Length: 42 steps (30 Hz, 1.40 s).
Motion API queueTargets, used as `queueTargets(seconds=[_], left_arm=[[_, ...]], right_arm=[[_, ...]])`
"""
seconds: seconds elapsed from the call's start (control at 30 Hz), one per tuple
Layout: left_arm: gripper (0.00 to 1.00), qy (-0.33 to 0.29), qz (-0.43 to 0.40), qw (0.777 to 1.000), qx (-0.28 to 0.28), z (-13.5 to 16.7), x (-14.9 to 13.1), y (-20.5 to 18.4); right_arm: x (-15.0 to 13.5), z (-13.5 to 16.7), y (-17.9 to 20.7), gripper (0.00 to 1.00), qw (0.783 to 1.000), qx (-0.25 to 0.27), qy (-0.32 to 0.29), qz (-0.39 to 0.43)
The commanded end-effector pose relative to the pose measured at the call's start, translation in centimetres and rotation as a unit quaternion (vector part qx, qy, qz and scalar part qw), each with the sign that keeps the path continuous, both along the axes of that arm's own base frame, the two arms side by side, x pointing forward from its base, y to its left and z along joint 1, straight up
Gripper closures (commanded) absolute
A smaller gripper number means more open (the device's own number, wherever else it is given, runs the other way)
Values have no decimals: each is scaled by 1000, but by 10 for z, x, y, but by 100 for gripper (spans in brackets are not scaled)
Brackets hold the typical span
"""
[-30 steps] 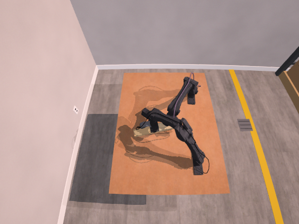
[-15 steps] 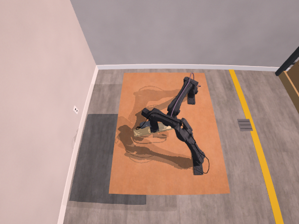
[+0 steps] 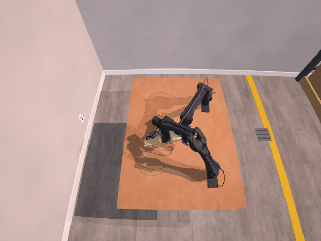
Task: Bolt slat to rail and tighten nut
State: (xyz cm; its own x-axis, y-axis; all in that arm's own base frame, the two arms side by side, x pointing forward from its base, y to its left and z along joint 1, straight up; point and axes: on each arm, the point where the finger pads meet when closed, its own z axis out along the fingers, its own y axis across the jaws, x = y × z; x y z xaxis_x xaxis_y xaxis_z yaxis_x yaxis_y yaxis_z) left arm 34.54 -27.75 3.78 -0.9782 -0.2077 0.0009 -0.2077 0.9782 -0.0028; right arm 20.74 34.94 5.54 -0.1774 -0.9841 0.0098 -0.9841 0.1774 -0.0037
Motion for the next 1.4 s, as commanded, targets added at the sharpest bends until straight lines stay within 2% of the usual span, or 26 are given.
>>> queueTargets(seconds=[0.0, 0.13, 0.2, 0.3, 0.5, 0.7, 0.77, 1.0, 1.27, 1.33, 1.37], left_arm=[[28, -6, 1, 1000, -3, 5, 2, -1], [28, -6, 1, 1000, -3, 5, 2, -1], [28, -6, 1, 1000, -3, 5, 2, -1], [28, -6, 1, 1000, -3, 5, 2, -1], [28, -6, 1, 1000, -3, 5, 2, -1], [28, -6, 1, 1000, -3, 5, 2, -1], [28, -6, 1, 1000, -3, 5, 2, -1], [28, -6, 1, 1000, -3, 5, 2, -1], [28, -6, 1, 1000, -3, 5, 2, -1], [28, -6, 1, 1000, -3, 5, 2, -1], [28, -6, 1, 1000, -3, 5, 2, -1]], right_arm=[[2, 4, 1, 89, 994, 7, -6, -113], [2, 4, 1, 89, 981, 8, -6, -192], [2, 4, 1, 89, 981, 8, -6, -192], [2, 4, 1, 89, 968, 8, -6, -250], [2, 4, 1, 89, 931, 9, -6, -364], [2, 4, 1, 89, 881, 10, -5, -472], [2, 4, 1, 89, 881, 10, -5, -472], [2, 4, 1, 89, 807, 10, -4, -590], [2, 4, 1, 89, 703, 10, -3, -711], [2, 4, 1, 89, 703, 10, -3, -711], [2, 4, 1, 89, 689, 10, -3, -725]])
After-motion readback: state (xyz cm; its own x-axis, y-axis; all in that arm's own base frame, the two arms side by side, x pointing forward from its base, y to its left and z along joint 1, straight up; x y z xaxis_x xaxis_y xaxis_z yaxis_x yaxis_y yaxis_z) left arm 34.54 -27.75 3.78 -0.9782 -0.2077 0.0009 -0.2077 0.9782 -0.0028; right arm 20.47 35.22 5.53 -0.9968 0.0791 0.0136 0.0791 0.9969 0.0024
